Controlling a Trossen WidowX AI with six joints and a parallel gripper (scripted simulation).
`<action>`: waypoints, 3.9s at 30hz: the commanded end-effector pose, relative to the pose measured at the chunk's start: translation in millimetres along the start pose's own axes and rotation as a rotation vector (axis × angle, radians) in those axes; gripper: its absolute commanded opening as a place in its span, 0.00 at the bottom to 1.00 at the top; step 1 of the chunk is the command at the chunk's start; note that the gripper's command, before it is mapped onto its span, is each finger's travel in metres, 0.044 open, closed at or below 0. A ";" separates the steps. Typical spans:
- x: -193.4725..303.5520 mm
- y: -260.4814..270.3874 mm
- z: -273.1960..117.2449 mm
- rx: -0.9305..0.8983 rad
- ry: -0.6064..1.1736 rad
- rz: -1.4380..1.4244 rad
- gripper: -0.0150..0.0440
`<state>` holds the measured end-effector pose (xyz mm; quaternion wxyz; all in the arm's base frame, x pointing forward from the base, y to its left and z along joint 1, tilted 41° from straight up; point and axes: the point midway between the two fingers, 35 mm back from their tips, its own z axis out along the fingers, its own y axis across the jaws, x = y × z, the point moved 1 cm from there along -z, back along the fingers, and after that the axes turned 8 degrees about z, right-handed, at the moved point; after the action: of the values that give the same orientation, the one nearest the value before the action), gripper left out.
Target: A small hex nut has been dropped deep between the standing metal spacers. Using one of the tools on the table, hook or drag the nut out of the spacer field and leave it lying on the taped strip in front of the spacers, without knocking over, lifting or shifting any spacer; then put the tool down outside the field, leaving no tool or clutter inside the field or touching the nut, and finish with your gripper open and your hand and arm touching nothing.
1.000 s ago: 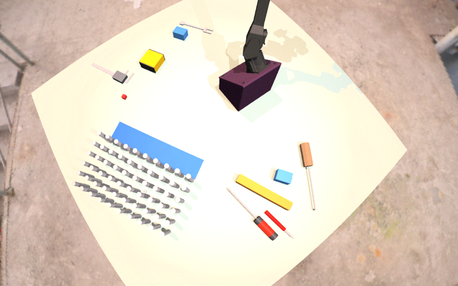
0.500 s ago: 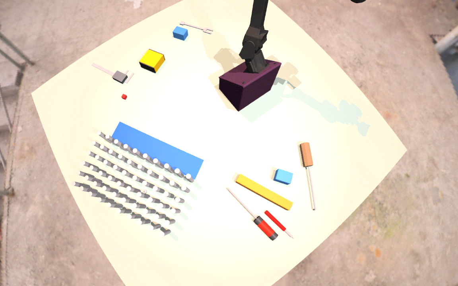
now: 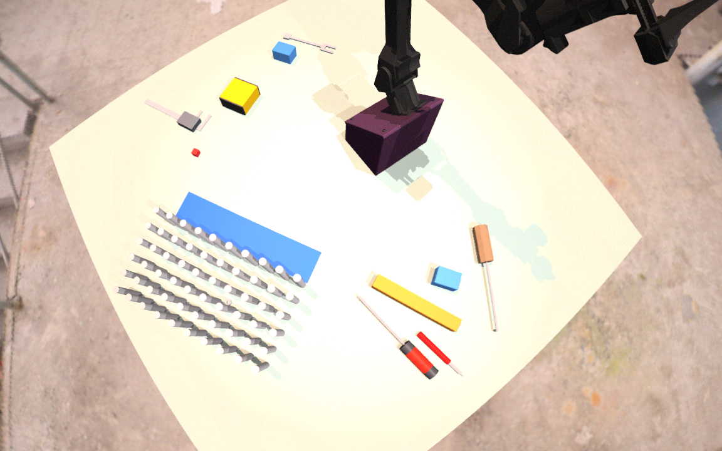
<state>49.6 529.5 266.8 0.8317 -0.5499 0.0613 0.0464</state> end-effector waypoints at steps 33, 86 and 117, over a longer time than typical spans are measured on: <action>392.4 -48.0 -407.9 0.259 1.286 0.622 1.00; 347.7 -63.6 -638.3 0.881 1.775 0.888 1.00; 213.8 261.7 -412.1 -1.780 0.718 0.062 1.00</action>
<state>251.4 232.4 -142.7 0.1125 -0.8850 0.4426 -0.0900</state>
